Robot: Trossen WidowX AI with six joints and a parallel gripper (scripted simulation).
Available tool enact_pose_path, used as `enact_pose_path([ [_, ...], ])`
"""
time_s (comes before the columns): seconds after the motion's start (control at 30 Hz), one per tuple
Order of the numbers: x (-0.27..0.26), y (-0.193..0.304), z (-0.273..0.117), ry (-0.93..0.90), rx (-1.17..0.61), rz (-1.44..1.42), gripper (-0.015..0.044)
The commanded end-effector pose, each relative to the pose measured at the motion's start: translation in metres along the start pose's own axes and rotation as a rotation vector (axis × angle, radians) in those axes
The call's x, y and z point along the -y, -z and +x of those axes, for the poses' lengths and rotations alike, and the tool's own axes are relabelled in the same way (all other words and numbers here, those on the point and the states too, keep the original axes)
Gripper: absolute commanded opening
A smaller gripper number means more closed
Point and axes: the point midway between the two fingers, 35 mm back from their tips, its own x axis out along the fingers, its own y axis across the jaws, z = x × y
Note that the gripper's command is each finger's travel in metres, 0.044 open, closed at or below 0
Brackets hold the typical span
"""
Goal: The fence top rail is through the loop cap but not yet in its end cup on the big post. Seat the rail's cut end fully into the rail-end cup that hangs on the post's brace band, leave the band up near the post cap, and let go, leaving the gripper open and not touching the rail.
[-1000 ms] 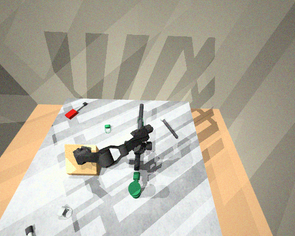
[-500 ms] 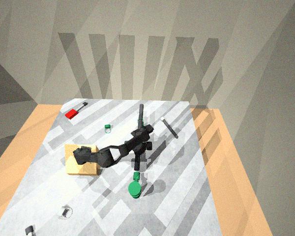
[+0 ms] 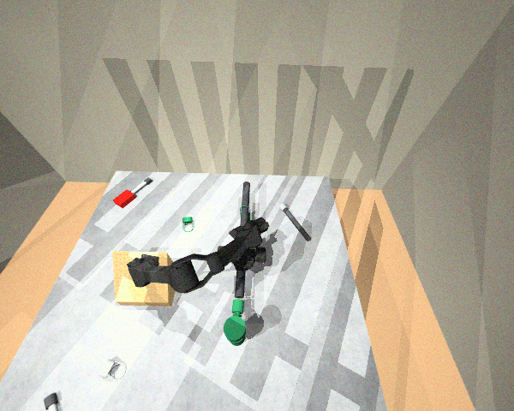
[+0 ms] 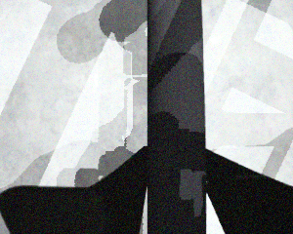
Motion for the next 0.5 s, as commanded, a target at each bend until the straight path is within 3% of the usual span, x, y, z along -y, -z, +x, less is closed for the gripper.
enact_pose_path([
  [0.0,-0.0024,-0.0093,-0.0003,-0.011,0.004,0.009,0.0],
  [0.47,0.0007,-0.0191,0.0064,-0.004,0.005,0.004,0.0],
])
